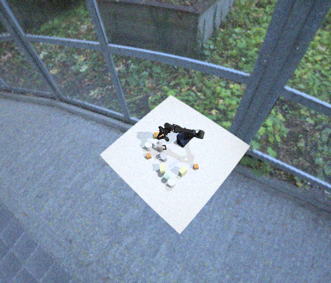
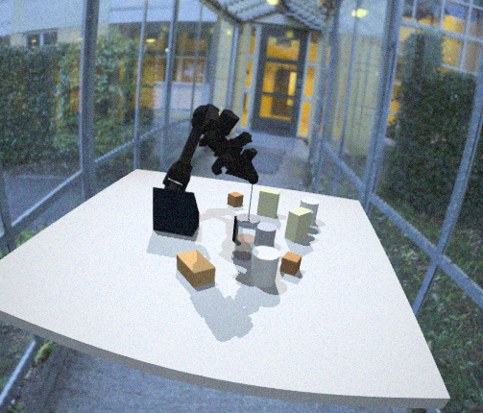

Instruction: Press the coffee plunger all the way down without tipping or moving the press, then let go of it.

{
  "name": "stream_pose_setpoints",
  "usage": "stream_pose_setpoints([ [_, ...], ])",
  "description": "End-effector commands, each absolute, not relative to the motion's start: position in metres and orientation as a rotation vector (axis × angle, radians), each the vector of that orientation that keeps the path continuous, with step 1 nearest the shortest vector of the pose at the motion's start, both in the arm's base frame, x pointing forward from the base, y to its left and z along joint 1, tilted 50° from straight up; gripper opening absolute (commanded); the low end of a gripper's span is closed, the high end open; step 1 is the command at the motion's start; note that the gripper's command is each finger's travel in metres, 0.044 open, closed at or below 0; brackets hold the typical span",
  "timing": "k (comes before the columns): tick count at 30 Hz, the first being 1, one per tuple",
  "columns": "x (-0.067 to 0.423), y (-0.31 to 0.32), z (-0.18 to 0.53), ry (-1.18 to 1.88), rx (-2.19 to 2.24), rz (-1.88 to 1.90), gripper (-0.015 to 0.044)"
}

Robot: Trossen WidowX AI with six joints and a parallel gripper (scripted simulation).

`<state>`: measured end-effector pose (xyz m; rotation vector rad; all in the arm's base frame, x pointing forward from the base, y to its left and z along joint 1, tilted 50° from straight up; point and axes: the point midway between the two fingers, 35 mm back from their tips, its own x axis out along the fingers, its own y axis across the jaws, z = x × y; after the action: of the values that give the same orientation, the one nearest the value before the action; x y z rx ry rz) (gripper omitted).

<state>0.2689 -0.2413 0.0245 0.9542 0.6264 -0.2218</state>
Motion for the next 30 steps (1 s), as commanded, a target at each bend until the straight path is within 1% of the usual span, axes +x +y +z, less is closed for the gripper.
stream_pose_setpoints([
  [1,0.269,-0.241,0.024,0.626,0.955,-0.224,0.0125],
  [30,0.278,-0.212,-0.011,0.63,0.954,-0.225,0.0125],
])
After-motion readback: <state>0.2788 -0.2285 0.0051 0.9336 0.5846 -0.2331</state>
